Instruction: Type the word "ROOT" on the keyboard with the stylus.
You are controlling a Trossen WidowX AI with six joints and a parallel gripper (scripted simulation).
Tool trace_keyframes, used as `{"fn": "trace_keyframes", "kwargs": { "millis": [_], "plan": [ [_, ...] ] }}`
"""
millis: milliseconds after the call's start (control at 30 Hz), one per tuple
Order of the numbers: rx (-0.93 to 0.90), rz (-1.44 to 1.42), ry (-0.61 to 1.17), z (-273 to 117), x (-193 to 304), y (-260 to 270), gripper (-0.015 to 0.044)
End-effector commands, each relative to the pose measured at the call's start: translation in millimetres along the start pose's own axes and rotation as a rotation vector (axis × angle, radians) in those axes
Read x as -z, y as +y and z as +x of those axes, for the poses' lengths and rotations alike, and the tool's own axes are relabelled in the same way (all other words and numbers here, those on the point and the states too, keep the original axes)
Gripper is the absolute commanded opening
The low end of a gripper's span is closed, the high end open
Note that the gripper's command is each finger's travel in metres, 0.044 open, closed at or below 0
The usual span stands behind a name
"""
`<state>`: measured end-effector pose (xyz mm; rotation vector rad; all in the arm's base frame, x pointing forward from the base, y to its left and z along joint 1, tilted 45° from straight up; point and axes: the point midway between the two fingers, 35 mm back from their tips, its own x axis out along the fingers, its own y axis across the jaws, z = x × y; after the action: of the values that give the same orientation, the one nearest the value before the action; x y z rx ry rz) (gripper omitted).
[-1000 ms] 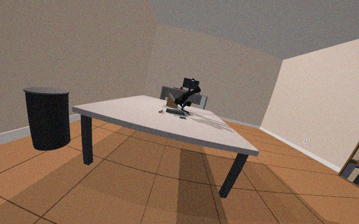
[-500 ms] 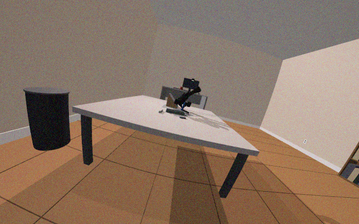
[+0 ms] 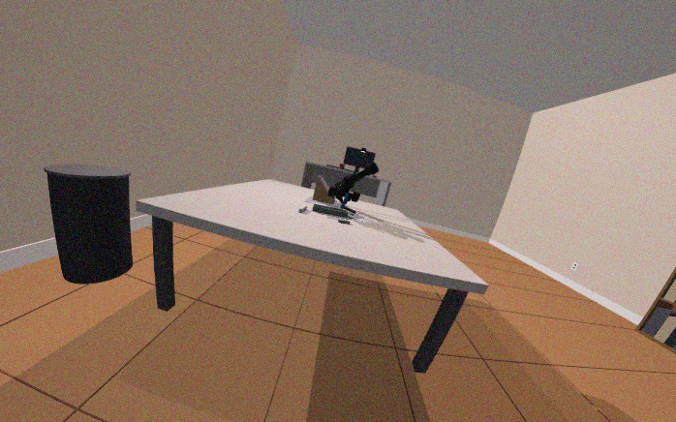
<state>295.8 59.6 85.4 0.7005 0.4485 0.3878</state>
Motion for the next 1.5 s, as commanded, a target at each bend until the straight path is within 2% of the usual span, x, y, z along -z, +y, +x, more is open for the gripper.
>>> {"fn": "trace_keyframes", "kwargs": {
  "millis": [0, 467, 867, 900, 1333, 1467],
  "plan": [
    [0.001, 0.005, 0.002, -0.6, -0.2, -0.4, 0.0081],
    [0.002, 0.004, 0.001, -19.1, -31.8, -0.3, 0.0081],
    [0.002, 0.004, 0.001, -19.5, -32.2, -0.2, 0.0081],
    [0.013, 0.017, 0.003, -19.6, -30.0, -3.2, 0.0088],
    [0.342, 0.296, -0.049, -41.4, -37.7, -95.4, 0.0001],
    [0.359, 0.312, -0.052, -43.4, -37.5, -100.2, 0.0]
  ]
}}
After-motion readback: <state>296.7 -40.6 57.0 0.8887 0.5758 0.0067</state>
